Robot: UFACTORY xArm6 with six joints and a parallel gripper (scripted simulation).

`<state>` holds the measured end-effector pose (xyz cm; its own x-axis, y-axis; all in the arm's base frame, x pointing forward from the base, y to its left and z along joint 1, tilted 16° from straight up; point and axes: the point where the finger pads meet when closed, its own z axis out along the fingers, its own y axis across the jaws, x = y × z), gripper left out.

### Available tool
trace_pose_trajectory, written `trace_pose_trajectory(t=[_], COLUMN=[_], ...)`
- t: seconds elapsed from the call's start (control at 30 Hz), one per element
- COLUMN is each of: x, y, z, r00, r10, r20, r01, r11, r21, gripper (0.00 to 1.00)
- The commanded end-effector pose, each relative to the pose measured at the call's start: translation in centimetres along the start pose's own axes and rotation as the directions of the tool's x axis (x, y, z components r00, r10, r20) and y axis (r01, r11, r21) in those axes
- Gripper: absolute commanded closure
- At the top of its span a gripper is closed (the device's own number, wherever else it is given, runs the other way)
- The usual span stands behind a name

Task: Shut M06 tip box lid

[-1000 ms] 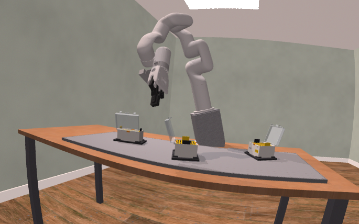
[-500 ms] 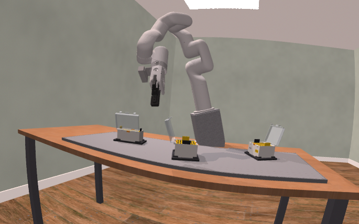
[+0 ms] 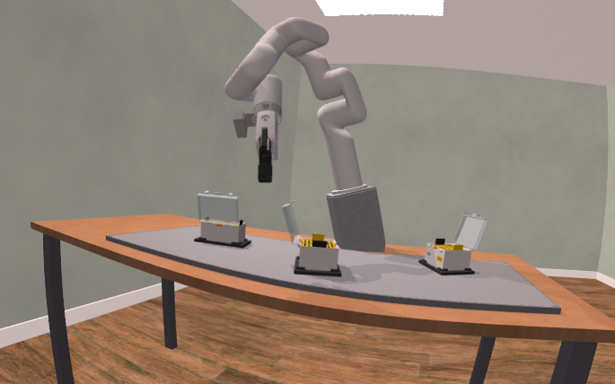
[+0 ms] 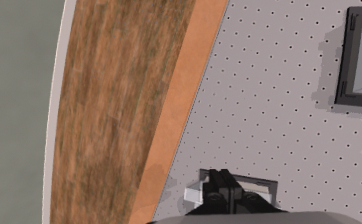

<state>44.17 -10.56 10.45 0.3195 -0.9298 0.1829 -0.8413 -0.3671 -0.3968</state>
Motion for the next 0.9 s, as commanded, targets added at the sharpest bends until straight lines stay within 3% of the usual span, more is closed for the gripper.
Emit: trace_pose_trajectory(t=[0.0,0.33,0.87], x=[-0.14,-0.14,-0.14], y=[-0.24,-0.24,-0.24], z=[-0.06,-0.06,-0.06], r00=[0.997,0.994,0.994], r10=[0.002,-0.007,-0.007], r20=[-0.072,-0.105,-0.105], r01=[-0.02,-0.034,-0.034], r11=[0.969,0.923,0.923], r21=[-0.247,-0.383,-0.384], gripper=[1.0,1.0,1.0])
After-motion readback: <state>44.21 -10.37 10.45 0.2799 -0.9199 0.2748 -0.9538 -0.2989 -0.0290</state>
